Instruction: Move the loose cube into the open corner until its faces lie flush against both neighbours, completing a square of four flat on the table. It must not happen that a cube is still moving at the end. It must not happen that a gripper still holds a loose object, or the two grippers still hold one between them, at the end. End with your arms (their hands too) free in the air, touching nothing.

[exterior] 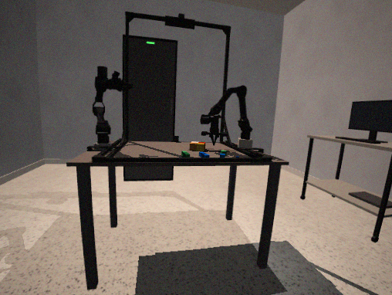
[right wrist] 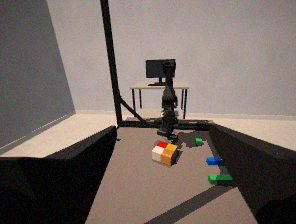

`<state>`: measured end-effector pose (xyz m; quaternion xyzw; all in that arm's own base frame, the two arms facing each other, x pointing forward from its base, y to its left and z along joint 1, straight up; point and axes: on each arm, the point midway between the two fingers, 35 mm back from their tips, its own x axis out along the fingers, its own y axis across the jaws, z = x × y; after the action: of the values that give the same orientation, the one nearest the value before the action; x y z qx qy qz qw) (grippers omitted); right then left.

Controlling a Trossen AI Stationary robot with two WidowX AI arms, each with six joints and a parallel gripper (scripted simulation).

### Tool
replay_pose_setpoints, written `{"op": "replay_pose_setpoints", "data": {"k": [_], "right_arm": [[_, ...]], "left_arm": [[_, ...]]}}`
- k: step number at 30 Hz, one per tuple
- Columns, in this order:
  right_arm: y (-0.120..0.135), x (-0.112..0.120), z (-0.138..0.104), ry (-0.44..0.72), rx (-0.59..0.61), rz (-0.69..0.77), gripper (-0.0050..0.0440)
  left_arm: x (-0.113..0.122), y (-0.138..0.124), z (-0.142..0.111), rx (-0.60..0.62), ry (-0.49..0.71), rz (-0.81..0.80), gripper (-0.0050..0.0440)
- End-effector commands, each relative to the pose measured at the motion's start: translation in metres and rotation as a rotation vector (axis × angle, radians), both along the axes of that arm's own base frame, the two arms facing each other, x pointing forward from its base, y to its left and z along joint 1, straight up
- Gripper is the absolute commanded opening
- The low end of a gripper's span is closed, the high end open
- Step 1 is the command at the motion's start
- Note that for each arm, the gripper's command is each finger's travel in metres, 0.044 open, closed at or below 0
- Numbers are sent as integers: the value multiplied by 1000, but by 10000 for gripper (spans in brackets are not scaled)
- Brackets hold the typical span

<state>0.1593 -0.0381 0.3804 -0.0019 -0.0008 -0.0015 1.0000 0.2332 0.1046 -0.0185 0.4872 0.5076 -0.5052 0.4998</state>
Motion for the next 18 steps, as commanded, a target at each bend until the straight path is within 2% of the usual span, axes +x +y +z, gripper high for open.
{"op": "replay_pose_setpoints", "data": {"k": [1, 7, 10, 12, 18], "right_arm": [[0, 0, 0, 0, 5, 3, 400], [0, 0, 0, 0, 5, 3, 400], [0, 0, 0, 0, 5, 3, 400], [0, 0, 0, 0, 5, 3, 400], [0, 0, 0, 0, 5, 3, 400]], "left_arm": [[8, 3, 33, 13, -28, -1, 0], [8, 3, 33, 14, -32, -1, 0], [15, -1, 33, 15, -31, 113, 0], [15, -1, 33, 15, -31, 113, 0], [39, -20, 35, 18, -27, 492, 0]]}}
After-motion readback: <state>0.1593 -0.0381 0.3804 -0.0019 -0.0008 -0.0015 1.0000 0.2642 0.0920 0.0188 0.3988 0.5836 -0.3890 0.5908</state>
